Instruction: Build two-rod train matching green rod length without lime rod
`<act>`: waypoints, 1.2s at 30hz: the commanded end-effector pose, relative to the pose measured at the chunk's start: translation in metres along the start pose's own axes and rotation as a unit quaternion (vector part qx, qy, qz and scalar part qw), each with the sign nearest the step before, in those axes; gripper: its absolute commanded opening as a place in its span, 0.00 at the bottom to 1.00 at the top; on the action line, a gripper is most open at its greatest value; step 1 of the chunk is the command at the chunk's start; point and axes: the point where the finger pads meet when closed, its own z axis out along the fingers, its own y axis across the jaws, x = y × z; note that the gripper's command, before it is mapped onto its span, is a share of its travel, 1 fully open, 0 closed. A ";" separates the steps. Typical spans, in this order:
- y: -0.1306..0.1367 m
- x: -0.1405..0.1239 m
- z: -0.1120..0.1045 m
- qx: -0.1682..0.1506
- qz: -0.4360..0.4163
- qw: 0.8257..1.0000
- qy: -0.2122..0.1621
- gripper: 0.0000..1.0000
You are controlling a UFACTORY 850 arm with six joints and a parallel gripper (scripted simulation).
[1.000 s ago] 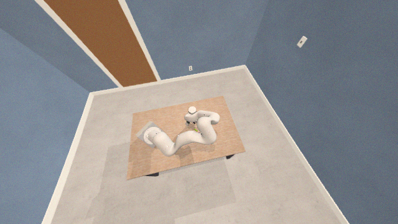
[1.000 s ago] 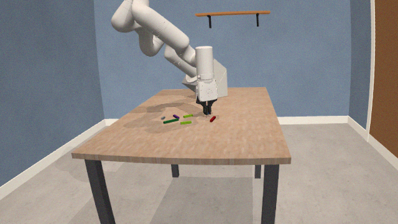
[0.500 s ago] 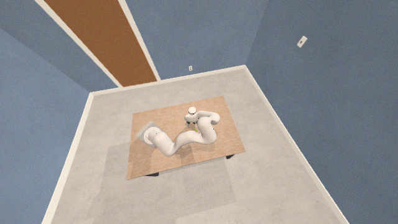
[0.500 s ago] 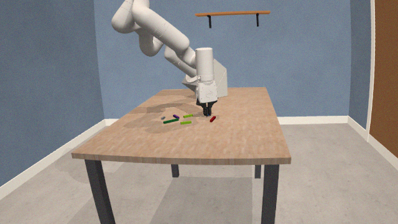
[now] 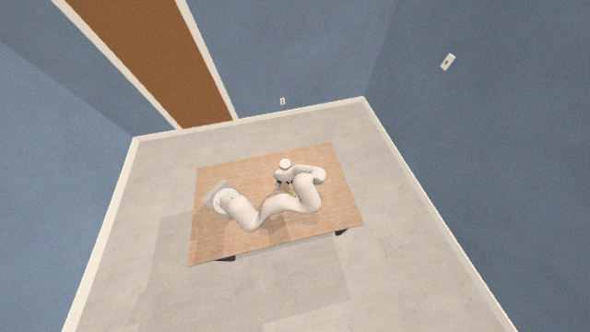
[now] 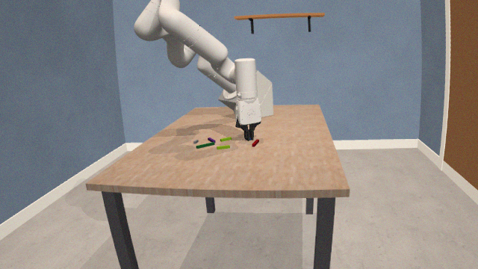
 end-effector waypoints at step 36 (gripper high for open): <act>0.000 0.000 0.000 0.000 0.000 1.000 0.000 0.16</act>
